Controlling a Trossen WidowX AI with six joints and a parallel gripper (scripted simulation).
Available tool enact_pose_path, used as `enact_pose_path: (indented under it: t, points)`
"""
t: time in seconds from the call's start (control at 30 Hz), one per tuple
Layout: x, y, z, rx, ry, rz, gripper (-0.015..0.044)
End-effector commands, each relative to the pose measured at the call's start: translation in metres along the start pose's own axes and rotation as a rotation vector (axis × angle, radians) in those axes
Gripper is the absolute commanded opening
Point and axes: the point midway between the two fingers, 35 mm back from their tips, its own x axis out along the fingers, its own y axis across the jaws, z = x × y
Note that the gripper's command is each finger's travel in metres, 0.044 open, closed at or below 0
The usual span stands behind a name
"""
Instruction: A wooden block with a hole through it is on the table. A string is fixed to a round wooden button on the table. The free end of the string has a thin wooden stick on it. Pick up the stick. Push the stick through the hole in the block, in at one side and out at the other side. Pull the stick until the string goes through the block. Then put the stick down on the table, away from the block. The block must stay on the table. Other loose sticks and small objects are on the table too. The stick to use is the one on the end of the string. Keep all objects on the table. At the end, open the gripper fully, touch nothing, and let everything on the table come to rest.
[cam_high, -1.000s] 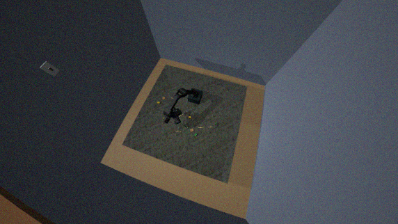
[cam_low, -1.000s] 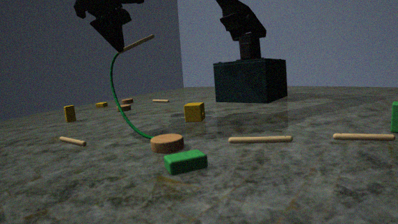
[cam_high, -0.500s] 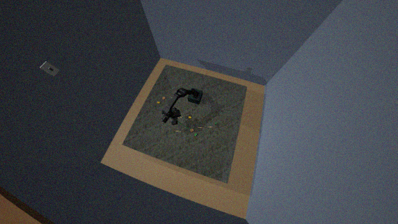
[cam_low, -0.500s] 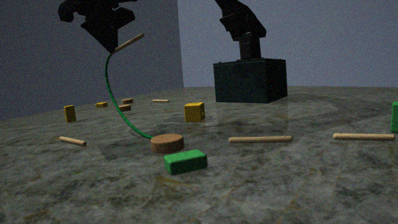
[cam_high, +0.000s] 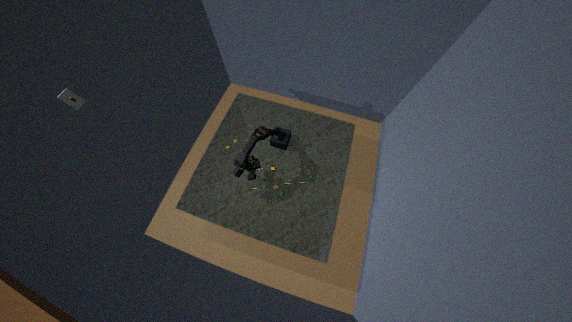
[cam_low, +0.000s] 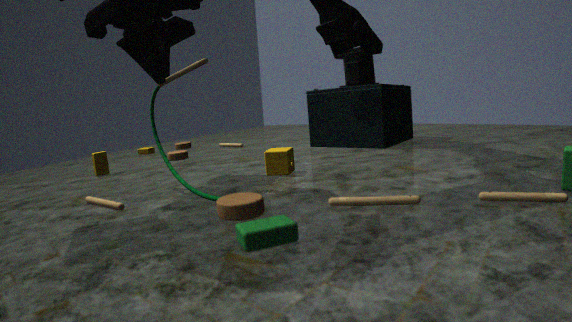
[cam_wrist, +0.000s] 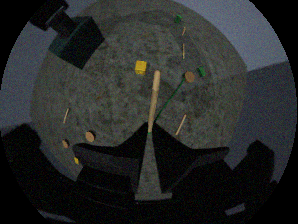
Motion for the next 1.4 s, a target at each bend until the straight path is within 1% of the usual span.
enact_pose_path:
  t: [0.0, 1.37]
  points:
    - [0.005, -0.001, 0.000, 0.002, 0.023, 0.003, 0.0000]
    - [0.058, -0.010, -0.002, 0.016, 0.227, 0.000, 0.0000]
